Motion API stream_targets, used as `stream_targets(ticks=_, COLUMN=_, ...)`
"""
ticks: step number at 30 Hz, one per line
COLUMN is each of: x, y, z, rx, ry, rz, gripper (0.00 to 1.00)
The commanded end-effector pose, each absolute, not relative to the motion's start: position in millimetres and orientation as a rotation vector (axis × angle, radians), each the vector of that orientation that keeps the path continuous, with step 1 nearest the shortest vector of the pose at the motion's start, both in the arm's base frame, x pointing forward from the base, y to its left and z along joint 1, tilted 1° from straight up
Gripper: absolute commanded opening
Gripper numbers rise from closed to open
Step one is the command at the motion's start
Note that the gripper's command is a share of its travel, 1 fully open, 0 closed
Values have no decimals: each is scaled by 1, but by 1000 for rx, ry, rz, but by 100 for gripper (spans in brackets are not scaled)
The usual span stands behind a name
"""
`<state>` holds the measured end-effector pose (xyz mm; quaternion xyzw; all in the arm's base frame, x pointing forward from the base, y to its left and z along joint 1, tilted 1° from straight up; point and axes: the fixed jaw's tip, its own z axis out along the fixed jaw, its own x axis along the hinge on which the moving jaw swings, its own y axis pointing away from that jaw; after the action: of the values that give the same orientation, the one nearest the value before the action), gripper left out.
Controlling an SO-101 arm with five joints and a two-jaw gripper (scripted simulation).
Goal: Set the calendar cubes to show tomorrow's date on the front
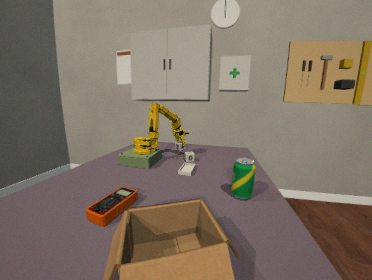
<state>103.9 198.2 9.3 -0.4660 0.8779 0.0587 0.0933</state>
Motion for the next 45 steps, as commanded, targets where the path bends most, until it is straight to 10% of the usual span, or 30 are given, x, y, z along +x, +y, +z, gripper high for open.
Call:
stream_targets(ticks=1, x=104, y=200, z=11, rx=-1337, ry=2505, rz=264, gripper=0)
stream_targets(ticks=45, x=106, y=200, z=11, rx=-1151, ry=2113, rz=533, gripper=0)
